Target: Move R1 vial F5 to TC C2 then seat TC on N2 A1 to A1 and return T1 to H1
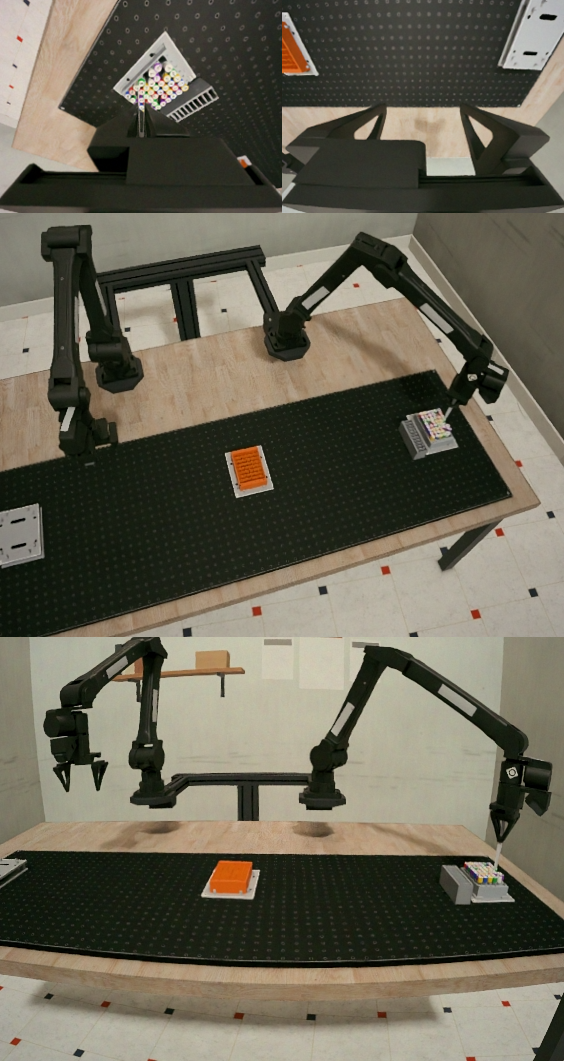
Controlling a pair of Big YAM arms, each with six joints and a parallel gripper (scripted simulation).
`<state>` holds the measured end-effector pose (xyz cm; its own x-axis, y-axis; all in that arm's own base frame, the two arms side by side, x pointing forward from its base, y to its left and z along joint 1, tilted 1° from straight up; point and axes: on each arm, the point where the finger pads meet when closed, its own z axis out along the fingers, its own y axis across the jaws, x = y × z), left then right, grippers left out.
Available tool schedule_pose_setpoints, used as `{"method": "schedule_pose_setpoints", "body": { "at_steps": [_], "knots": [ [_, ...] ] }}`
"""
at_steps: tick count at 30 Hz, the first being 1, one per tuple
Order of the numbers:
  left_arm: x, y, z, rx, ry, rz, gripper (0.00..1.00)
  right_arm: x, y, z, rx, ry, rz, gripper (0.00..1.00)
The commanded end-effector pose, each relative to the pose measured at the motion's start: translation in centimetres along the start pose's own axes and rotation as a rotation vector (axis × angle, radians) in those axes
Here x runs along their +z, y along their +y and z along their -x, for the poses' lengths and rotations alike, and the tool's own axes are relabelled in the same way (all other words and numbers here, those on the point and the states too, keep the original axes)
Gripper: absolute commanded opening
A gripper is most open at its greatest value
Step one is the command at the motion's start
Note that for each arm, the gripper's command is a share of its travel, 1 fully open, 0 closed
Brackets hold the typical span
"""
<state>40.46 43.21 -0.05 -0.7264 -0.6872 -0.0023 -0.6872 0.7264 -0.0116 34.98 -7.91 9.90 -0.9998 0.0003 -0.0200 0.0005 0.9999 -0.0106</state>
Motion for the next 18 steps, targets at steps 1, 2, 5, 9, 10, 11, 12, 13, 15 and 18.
{"method": "schedule_pose_setpoints", "body": {
  "at_steps": [1,2,5,9,10,11,12,13,15,18],
  "knots": [
    [-0.1,-0.4,0.5,-0.001,-0.013,0.004,0.09,0.0,0.0,0.1,-0.008,0.014,0.004,1.00],
    [-0.1,-0.4,0.5,-0.001,-0.013,0.004,0.09,0.0,0.0,0.1,-0.008,0.014,0.004,1.00],
    [-0.1,-0.4,0.5,-0.001,-0.013,0.004,0.09,0.0,0.0,0.1,-0.008,0.014,0.004,1.00],
    [-0.1,-0.4,0.5,-0.001,-0.013,0.004,0.09,0.0,0.0,0.1,-0.008,0.014,0.004,1.00],
    [-1.6,-0.4,1.3,0.000,-0.043,0.006,0.09,0.0,0.0,0.1,-0.008,0.014,0.004,1.00],
    [-3.1,-0.3,2.0,0.000,-0.074,0.007,0.09,0.0,0.0,0.1,-0.008,0.014,0.004,1.00],
    [-3.7,-0.3,2.5,0.000,-0.088,0.008,0.09,0.0,0.0,0.1,-0.008,0.014,0.004,1.00],
    [-4.3,-0.3,3.0,0.000,-0.102,0.009,0.09,0.0,0.0,0.1,-0.008,0.014,0.004,1.00],
    [-4.7,-0.3,3.2,0.000,-0.112,0.010,0.09,0.0,0.0,0.1,-0.008,0.014,0.004,1.00],
    [-5.3,-0.3,3.4,0.000,-0.121,0.010,0.09,0.0,0.0,0.1,-0.008,0.014,0.004,1.00]
  ]
}}
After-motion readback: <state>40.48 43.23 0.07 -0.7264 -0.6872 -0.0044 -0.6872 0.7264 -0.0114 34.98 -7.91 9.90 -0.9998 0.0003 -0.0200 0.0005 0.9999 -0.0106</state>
